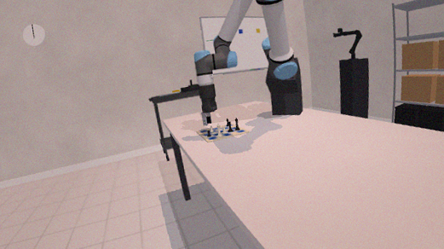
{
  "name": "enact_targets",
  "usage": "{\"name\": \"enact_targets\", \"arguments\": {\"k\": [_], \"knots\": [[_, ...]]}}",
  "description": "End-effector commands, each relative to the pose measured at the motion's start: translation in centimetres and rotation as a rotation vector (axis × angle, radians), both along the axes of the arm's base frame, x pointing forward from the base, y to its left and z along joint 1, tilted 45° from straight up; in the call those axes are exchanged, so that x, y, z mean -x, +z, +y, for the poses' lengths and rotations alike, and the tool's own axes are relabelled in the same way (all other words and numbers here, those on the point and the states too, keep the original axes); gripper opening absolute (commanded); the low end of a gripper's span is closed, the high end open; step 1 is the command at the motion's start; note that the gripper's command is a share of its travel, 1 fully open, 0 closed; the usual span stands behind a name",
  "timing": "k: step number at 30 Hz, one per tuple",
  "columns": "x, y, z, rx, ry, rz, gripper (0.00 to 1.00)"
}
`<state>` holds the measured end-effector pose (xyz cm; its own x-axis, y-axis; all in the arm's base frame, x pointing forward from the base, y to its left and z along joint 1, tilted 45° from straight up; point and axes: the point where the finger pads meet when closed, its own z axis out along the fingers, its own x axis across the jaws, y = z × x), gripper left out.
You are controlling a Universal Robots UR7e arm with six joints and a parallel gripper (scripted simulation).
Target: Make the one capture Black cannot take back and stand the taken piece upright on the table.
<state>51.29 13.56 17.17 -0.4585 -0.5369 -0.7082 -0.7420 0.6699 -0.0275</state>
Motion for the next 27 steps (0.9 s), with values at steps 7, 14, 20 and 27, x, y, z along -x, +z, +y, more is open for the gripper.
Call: {"name": "enact_targets", "arguments": {"k": [7, 14, 20, 27], "knots": [[-0.8, -1.0, 0.7, 0.000, -0.001, -0.001, 0.68], [-1.0, -1.3, 1.0, 0.000, -0.001, -0.001, 0.68], [-1.1, -1.5, 1.1, 0.000, -0.001, -0.001, 0.68], [-1.1, -1.6, 1.1, 0.000, -0.001, -0.001, 0.68]]}}
